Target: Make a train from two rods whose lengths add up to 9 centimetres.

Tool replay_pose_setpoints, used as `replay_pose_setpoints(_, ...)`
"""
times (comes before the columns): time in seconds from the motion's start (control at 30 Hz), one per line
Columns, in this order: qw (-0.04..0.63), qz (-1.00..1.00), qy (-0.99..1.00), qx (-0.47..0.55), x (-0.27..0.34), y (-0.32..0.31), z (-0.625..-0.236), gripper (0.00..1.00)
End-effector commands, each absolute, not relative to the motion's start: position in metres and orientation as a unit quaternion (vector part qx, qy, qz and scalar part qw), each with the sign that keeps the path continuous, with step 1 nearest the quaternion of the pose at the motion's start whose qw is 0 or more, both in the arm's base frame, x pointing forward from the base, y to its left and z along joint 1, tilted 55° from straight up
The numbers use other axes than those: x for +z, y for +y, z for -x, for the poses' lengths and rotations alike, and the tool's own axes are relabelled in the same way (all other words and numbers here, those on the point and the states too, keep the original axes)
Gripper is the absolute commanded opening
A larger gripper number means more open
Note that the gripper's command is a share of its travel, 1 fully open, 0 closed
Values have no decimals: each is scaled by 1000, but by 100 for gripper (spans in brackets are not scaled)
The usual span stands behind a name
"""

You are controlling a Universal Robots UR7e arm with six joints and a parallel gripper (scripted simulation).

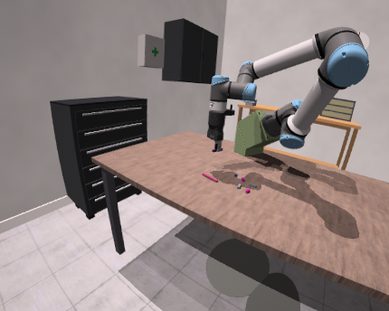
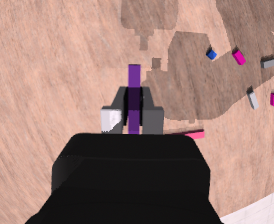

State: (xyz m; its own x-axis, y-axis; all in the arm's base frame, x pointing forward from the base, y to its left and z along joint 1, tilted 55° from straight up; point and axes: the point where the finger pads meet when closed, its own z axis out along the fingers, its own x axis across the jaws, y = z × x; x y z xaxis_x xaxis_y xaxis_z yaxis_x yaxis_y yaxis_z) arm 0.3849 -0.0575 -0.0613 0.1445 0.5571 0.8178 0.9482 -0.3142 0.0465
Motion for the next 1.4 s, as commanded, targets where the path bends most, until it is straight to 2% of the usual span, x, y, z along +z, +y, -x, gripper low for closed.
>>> replay_pose_setpoints(0.0,256,718,-522,-384,-57,-56,-385,24)
replay_pose_setpoints(0.5,305,783,-418,-344,-1,-26,-389,24)
replay_pose_setpoints(1.0,387,867,-191,-249,94,45,-384,24)
replay_pose_setpoints(1.37,417,884,-75,-196,129,82,-376,24)
